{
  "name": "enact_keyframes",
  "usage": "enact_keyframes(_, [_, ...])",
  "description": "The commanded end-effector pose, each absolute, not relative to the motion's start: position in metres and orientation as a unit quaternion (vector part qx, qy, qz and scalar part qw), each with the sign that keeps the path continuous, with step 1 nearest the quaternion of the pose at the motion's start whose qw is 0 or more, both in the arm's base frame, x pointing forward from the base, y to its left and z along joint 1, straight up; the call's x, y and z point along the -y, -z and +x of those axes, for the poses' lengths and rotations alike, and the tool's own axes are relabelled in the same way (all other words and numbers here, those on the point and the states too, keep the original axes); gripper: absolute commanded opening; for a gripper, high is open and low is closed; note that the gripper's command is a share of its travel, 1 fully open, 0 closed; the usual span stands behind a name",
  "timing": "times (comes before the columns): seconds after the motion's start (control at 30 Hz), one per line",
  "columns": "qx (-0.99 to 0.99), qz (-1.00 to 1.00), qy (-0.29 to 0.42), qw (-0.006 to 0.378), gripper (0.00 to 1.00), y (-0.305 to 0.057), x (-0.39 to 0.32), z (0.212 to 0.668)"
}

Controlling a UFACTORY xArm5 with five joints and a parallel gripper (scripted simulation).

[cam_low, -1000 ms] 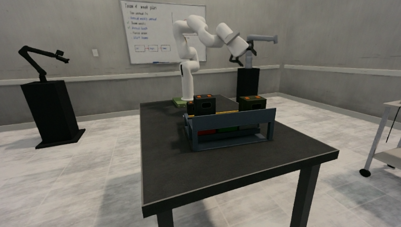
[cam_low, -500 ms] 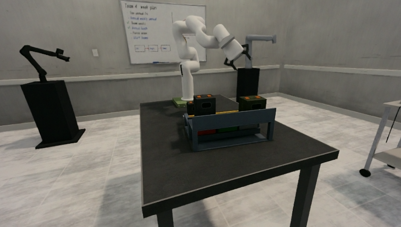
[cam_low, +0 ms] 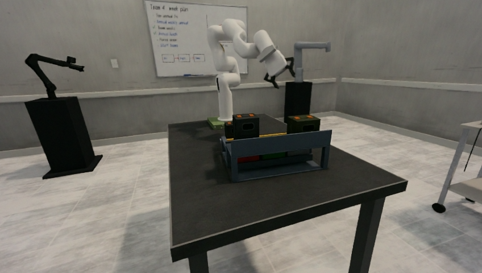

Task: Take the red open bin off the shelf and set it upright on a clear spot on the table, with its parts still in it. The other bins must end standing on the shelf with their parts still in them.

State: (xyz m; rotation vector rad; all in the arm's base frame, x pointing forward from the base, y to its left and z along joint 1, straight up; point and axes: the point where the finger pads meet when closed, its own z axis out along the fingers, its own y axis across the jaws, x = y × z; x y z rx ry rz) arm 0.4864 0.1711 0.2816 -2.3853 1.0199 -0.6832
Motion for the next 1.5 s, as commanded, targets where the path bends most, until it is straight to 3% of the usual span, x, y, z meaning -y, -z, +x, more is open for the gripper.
enact_keyframes(0.0, [-0.393,-0.86,0.246,0.212,1.0,-0.277,-0.16,0.485])
enact_keyframes(1.47, [-0.552,-0.809,0.153,0.132,1.0,-0.218,-0.065,0.471])
